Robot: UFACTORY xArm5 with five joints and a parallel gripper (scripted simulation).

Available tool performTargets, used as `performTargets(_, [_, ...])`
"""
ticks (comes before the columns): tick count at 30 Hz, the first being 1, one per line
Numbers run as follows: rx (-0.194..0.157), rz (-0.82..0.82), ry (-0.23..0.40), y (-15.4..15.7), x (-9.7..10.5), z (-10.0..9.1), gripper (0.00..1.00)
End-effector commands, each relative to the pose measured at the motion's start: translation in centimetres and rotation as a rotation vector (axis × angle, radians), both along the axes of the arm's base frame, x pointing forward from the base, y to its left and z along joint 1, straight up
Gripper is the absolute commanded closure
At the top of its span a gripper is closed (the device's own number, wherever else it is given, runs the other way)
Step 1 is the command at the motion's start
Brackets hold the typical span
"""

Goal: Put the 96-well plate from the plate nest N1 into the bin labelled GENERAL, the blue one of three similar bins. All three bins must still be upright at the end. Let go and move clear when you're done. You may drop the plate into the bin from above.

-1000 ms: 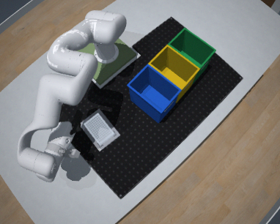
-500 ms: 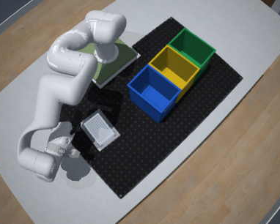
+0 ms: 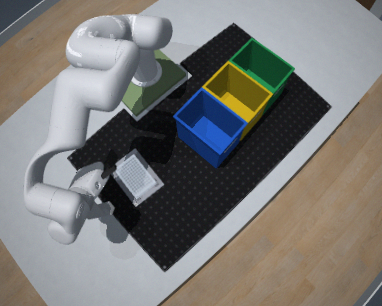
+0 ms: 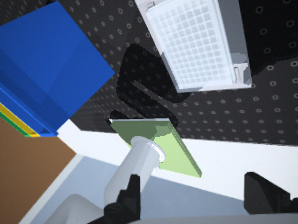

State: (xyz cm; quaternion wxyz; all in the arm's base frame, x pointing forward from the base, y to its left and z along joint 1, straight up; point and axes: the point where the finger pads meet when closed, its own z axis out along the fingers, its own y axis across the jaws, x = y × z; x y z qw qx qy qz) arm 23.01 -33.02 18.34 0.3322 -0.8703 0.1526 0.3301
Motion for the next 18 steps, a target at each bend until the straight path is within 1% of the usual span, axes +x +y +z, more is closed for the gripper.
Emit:
performTargets(1, [-0.118,0.031,-0.097,0.3,0.9,0.8,0.00])
performTargets(2, [-0.143,0.039,-0.118,0.4,1.1,1.0,0.00])
performTargets(4, [-0.143,0.039,-0.118,0.4,1.1,1.0,0.00])
performTargets(8, [-0.240,0.073,-0.203,0.9,2.1,2.1,0.00])
performTargets(10, [-0.287,0.088,-0.247,1.1,2.3,2.1,0.00])
performTargets(14, [-0.383,0.123,-0.334,1.7,3.2,3.2,0.00])
performTargets(18, [-0.476,0.157,-0.423,2.3,3.7,3.8,0.00])
